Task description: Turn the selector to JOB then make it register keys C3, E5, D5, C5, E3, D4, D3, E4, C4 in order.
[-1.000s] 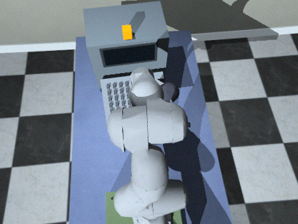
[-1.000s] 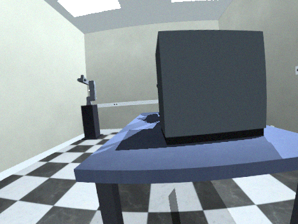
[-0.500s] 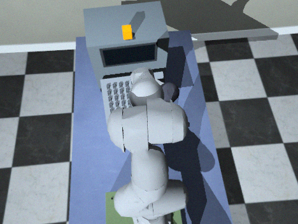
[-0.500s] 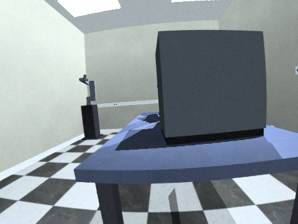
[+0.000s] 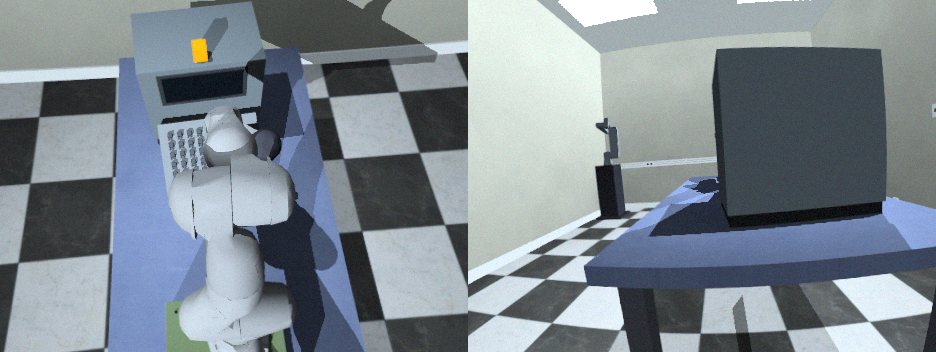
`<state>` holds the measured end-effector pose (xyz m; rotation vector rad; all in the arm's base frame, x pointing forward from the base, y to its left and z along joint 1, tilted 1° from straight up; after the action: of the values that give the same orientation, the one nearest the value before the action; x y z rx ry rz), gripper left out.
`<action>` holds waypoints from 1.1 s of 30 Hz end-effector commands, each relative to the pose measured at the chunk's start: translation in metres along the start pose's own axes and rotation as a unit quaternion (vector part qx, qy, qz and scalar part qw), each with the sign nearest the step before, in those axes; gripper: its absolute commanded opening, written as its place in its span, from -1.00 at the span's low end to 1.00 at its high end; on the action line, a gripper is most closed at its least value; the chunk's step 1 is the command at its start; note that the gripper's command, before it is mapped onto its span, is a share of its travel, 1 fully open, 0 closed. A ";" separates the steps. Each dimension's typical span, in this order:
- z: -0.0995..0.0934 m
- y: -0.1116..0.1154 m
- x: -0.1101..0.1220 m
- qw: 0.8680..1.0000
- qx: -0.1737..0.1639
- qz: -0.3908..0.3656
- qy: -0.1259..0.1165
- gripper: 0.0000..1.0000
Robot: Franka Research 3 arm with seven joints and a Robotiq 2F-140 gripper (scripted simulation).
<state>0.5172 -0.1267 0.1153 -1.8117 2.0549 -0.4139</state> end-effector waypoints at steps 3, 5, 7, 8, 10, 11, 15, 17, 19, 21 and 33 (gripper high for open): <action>0.000 -0.001 0.000 1.000 0.001 0.000 0.001 -0.80; 0.000 -0.001 0.000 1.000 0.001 0.000 0.001 -0.80; 0.000 -0.001 0.000 1.000 0.001 0.000 0.001 -0.80; 0.000 -0.001 0.000 1.000 0.001 0.000 0.001 -0.80; 0.000 -0.001 0.000 1.000 0.001 0.000 0.001 -0.80; 0.000 -0.001 0.000 1.000 0.001 0.000 0.001 -0.80; 0.000 -0.001 0.000 1.000 0.001 0.001 0.001 -0.80; 0.000 -0.001 0.000 1.000 0.001 0.002 0.001 -0.80; 0.000 -0.001 0.000 1.000 0.001 0.003 0.001 -0.80; 0.000 -0.001 0.000 1.000 0.001 0.007 0.001 -0.80; 0.000 -0.001 0.000 0.997 0.001 0.074 0.001 -0.80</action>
<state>0.5167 -0.1267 0.1151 -1.7355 2.1047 -0.3989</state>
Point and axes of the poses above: the point where the finger pads meet when closed, its own z axis out along the fingers, its own x axis across the jaws, y = z × x, the point moved 8 cm from there along -z, back along the fingers, and after that the axes turned 8 degrees about z, right-handed, at the moved point
